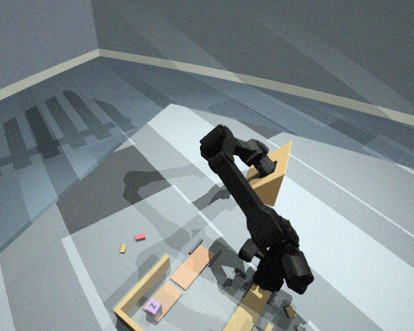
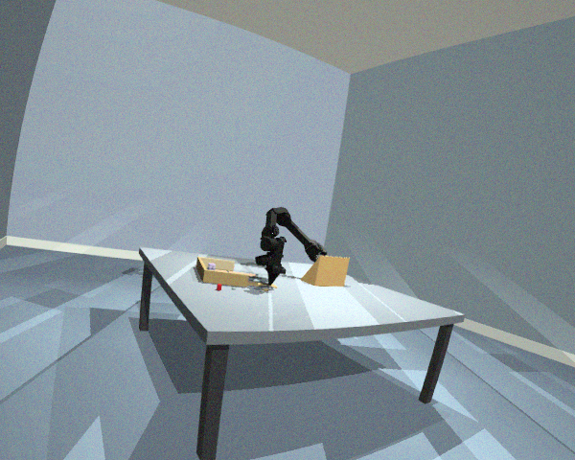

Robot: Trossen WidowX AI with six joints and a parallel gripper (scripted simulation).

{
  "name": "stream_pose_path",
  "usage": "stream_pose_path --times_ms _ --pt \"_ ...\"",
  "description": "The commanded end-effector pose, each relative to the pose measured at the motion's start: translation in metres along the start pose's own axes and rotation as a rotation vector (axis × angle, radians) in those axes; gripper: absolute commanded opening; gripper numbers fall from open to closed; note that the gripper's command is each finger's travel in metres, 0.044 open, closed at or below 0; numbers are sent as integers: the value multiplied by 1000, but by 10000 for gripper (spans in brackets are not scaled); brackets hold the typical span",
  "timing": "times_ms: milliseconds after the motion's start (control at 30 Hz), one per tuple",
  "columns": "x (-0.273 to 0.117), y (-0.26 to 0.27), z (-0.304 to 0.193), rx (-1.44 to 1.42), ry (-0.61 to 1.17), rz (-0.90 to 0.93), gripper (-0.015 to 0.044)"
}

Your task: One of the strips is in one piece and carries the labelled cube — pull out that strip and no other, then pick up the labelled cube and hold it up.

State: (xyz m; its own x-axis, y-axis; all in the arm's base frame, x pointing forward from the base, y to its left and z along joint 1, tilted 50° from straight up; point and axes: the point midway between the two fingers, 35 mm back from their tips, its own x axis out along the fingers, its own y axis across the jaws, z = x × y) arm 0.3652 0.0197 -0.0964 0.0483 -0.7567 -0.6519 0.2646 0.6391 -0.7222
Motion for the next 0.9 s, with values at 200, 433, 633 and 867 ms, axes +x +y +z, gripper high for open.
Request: stream_pose_path --times_ms 200,433,633,867 --pt "5 -2 -20 -2 22 -2 0" --pt "5 -2 -31 -2 23 -1 0" --pt "5 -2 -40 -3 23 -1 0" --pt "4 -2 -51 -3 23 -1 0"
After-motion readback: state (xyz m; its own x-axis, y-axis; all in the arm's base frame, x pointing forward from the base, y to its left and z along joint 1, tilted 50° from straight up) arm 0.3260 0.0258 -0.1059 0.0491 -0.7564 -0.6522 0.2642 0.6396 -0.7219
